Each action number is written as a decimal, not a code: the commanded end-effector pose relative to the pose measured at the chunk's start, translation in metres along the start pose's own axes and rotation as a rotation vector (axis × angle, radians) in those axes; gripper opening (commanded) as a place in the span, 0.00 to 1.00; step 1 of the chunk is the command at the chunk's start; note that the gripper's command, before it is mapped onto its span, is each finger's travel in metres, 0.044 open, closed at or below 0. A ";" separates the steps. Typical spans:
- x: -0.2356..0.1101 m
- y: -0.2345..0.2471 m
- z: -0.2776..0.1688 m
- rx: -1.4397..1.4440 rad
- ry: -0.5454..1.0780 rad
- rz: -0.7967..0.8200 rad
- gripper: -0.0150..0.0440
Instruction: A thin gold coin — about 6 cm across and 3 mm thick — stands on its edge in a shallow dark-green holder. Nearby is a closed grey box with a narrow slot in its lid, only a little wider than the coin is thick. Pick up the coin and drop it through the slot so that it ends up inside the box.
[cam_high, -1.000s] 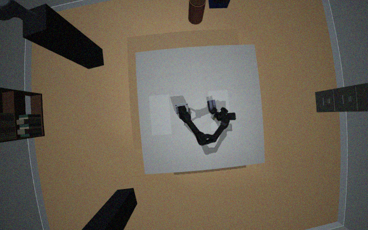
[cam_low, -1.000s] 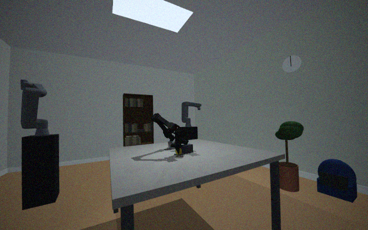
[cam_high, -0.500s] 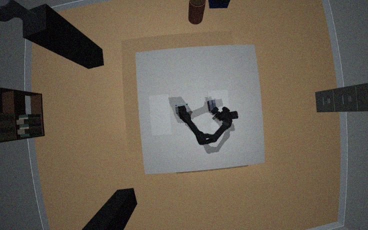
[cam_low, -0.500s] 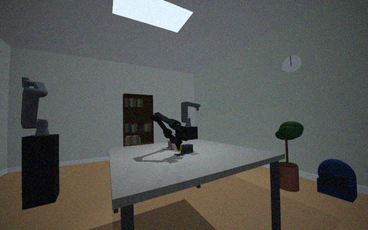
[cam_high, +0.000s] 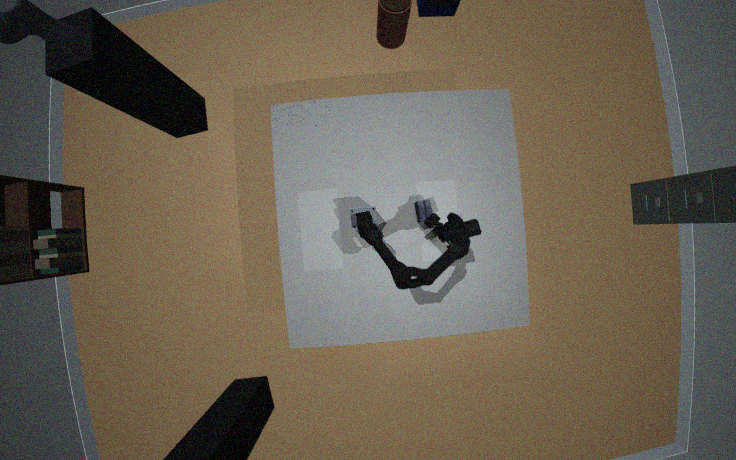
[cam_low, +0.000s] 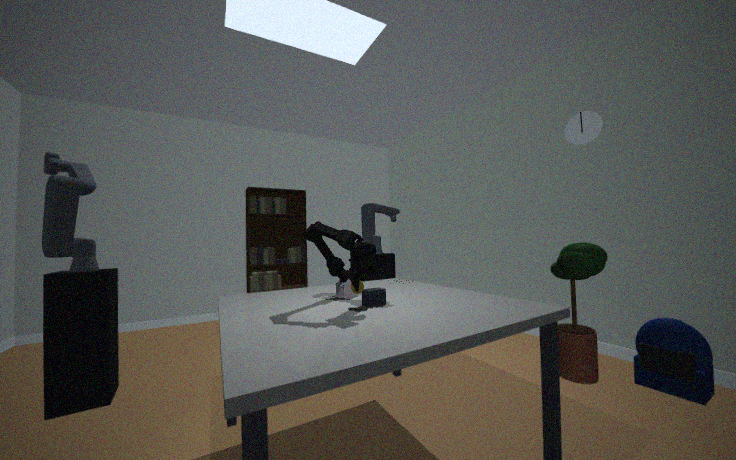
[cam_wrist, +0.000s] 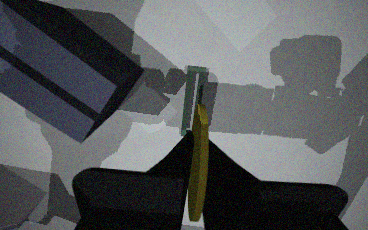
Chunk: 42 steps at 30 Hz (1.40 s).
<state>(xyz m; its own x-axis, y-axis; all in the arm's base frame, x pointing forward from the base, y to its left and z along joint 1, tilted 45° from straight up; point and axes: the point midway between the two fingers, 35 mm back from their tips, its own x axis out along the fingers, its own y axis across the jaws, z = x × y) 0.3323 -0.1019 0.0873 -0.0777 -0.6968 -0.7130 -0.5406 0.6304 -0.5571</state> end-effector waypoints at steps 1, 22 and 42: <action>-0.011 -0.001 -0.001 0.011 -0.008 -0.002 0.25; -0.023 -0.005 -0.003 -0.447 -0.006 -0.005 0.25; -0.023 -0.011 -0.004 -0.974 -0.004 -0.006 0.25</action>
<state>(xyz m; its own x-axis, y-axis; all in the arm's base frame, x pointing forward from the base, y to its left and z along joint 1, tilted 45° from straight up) 0.3369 -0.0934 0.1118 -0.0683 -0.6964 -0.7144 -0.9966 0.0814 0.0160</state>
